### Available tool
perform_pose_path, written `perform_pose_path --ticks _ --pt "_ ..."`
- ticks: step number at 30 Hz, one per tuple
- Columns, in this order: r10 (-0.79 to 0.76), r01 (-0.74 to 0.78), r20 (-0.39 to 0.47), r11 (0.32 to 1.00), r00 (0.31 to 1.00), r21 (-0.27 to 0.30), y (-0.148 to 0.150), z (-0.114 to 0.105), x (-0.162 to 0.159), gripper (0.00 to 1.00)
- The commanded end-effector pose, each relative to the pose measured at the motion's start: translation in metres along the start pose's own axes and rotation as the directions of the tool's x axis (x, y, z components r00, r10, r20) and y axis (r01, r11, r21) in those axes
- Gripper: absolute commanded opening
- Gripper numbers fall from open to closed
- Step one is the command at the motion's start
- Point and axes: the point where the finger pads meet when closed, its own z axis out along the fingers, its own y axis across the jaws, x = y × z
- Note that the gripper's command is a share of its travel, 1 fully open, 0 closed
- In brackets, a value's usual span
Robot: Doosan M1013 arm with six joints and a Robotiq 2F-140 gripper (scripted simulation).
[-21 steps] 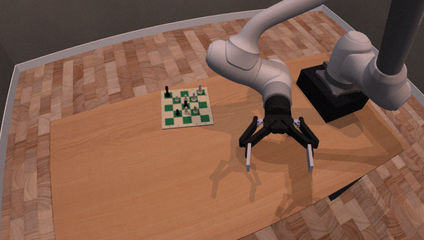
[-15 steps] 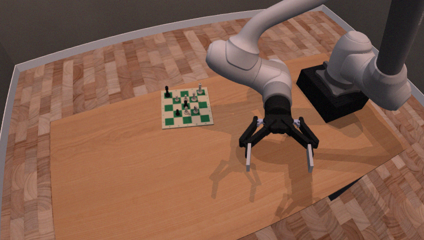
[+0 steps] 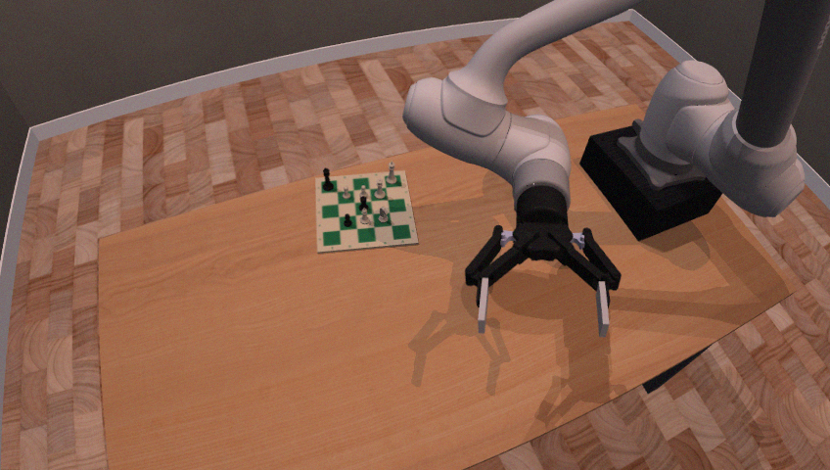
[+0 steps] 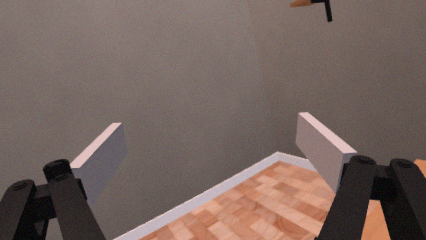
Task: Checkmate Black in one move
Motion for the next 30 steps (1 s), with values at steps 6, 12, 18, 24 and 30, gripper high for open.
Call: perform_pose_path --ticks 6,12,18,24,30 --pt "-0.058 0.067 0.046 0.972 0.997 -0.225 0.077 -0.076 -0.032 1.0" --pt "-0.086 0.124 0.113 0.911 0.99 -0.393 0.127 -0.148 -0.059 1.0" --pt "-0.086 0.194 0.214 0.809 0.973 -0.555 0.168 -0.237 -0.091 1.0" --pt "-0.046 0.267 0.326 0.687 0.944 -0.676 0.188 -0.325 -0.123 1.0" --pt "-0.013 0.301 0.378 0.629 0.926 -0.717 0.192 -0.375 -0.14 1.0"
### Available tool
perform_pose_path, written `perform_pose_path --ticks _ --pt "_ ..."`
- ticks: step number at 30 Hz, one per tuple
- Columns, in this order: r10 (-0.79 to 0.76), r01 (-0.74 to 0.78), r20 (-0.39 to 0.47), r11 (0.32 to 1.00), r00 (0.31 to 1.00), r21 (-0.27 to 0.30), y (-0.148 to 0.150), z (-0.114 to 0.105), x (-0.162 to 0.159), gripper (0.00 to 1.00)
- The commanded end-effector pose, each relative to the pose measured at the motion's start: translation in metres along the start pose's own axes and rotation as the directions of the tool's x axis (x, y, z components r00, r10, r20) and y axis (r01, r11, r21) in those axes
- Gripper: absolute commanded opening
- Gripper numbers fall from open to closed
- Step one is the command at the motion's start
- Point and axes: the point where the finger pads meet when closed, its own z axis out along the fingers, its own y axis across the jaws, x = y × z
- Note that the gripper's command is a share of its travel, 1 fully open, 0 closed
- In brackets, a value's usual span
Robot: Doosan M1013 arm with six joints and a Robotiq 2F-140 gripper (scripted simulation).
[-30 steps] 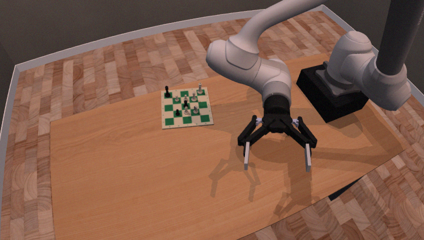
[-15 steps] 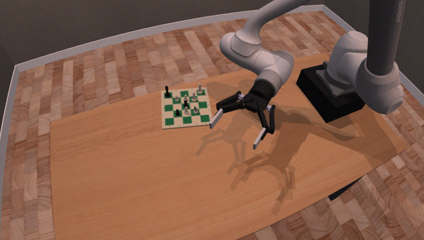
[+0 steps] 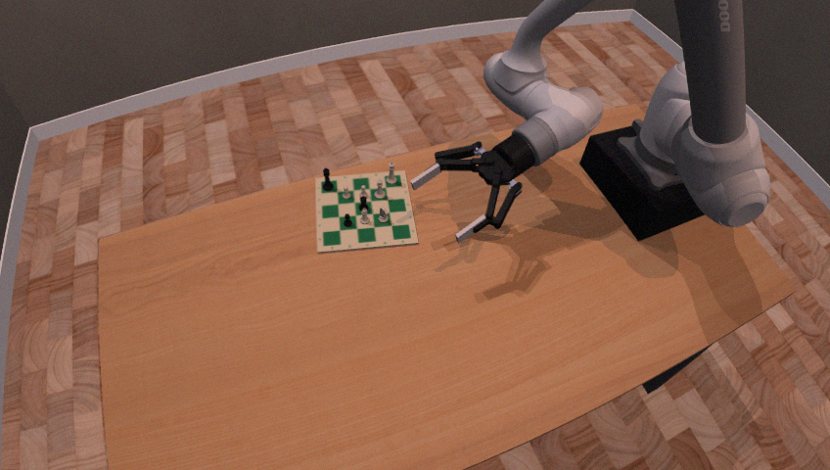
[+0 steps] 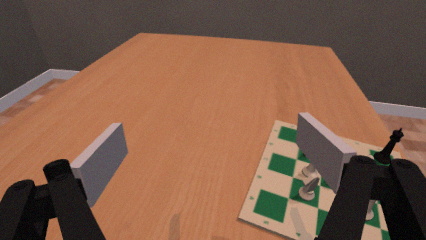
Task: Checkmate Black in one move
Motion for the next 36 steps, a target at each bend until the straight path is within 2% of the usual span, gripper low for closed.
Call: perform_pose_path --ticks 1,3,4,5,6,7,8,9,12,36 --pt "-0.023 0.03 0.077 0.995 0.997 -0.099 0.039 -0.031 -0.042 1.0" --pt "-0.023 0.03 0.077 0.995 0.997 -0.099 0.039 -0.031 -0.042 1.0" --pt "-0.029 0.049 0.131 0.988 0.991 -0.149 0.056 -0.051 -0.064 1.0" --pt "-0.029 0.049 0.131 0.988 0.991 -0.149 0.056 -0.051 -0.064 1.0" --pt "-0.031 0.064 0.176 0.98 0.984 -0.186 0.069 -0.069 -0.082 1.0" --pt "-0.031 0.064 0.176 0.98 0.984 -0.186 0.069 -0.069 -0.082 1.0" --pt "-0.031 0.077 0.211 0.974 0.977 -0.212 0.077 -0.083 -0.095 1.0" --pt "-0.031 0.077 0.211 0.974 0.977 -0.212 0.077 -0.083 -0.095 1.0" --pt "-0.029 0.092 0.254 0.966 0.967 -0.242 0.086 -0.101 -0.111 1.0" --pt "-0.029 0.093 0.255 0.966 0.966 -0.242 0.086 -0.101 -0.112 1.0"
